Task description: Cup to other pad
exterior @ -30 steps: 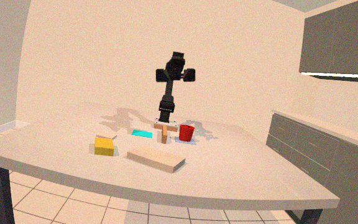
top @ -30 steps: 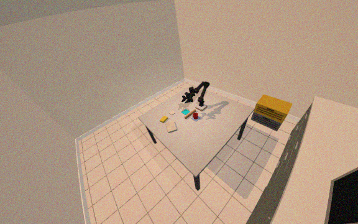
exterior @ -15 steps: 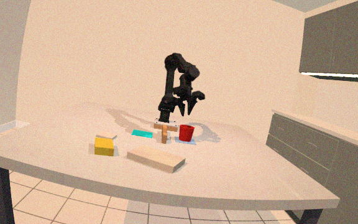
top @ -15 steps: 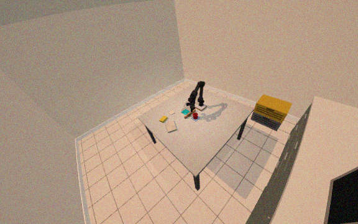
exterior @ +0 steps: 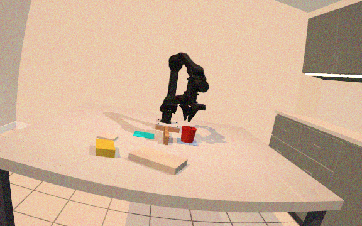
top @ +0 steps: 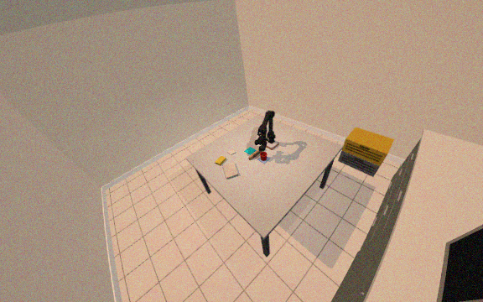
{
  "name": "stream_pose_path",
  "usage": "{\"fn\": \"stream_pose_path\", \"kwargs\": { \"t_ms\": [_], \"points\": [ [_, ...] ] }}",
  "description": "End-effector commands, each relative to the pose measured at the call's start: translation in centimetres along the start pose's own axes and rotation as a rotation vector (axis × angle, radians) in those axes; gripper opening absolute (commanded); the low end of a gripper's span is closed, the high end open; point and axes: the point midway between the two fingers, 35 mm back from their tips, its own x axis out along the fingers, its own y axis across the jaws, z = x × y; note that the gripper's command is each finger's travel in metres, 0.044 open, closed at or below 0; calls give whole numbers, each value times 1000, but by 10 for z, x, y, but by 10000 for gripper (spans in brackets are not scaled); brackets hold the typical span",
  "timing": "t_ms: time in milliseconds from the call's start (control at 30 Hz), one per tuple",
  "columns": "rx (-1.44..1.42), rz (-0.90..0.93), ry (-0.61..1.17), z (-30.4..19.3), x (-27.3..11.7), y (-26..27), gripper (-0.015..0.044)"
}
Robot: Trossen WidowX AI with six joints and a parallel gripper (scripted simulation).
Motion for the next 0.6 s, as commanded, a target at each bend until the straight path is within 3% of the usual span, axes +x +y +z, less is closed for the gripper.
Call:
{"fn": "stream_pose_path", "kwargs": {
  "t_ms": [0,567],
  "points": [
    [11,-12,5,-1,2,-1,148],
    [11,-12,5,-1,29,0,148]
  ]
}}
